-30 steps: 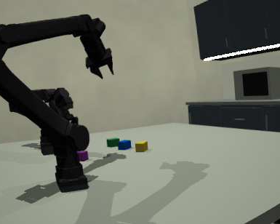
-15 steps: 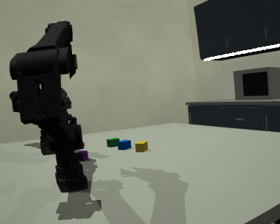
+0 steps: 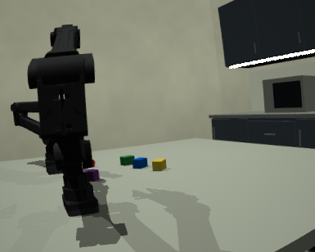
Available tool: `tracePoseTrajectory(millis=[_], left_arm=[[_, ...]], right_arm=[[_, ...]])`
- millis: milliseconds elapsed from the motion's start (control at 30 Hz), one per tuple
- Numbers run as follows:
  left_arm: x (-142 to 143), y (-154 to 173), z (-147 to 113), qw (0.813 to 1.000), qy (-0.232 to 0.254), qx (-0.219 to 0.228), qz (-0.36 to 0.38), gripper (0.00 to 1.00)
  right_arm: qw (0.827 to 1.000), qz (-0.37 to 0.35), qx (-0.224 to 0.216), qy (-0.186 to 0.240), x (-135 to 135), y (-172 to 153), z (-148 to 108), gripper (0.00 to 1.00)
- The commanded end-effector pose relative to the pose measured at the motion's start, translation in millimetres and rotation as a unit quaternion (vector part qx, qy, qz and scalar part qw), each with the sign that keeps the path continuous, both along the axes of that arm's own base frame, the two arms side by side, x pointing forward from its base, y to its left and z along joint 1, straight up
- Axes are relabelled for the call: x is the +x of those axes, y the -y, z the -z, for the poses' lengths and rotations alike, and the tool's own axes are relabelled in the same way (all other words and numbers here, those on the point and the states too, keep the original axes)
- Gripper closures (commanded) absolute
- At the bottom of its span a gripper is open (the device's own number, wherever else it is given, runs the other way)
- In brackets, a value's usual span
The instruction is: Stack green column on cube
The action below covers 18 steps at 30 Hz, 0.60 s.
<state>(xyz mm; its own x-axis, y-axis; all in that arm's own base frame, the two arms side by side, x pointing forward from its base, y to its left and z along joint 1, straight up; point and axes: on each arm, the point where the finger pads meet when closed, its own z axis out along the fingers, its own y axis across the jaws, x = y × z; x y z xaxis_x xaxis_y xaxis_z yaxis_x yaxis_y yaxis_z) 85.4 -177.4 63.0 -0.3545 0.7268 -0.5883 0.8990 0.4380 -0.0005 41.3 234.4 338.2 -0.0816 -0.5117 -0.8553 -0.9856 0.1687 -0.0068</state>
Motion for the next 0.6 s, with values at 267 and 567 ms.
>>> tracePoseTrajectory(millis=[267,567], left_arm=[[64.0,18.2,-0.5,0.989,0.027,-0.041,-0.139,0.36],[141.5,-4.9,-2.3,0.942,0.089,-0.081,-0.312,0.36]], right_arm=[[0.998,0.054,0.043,0.002,44.6,-72.4,38.3,0.54],[0.991,0.105,0.084,0.020,98.6,-113.7,98.8,0.54]])
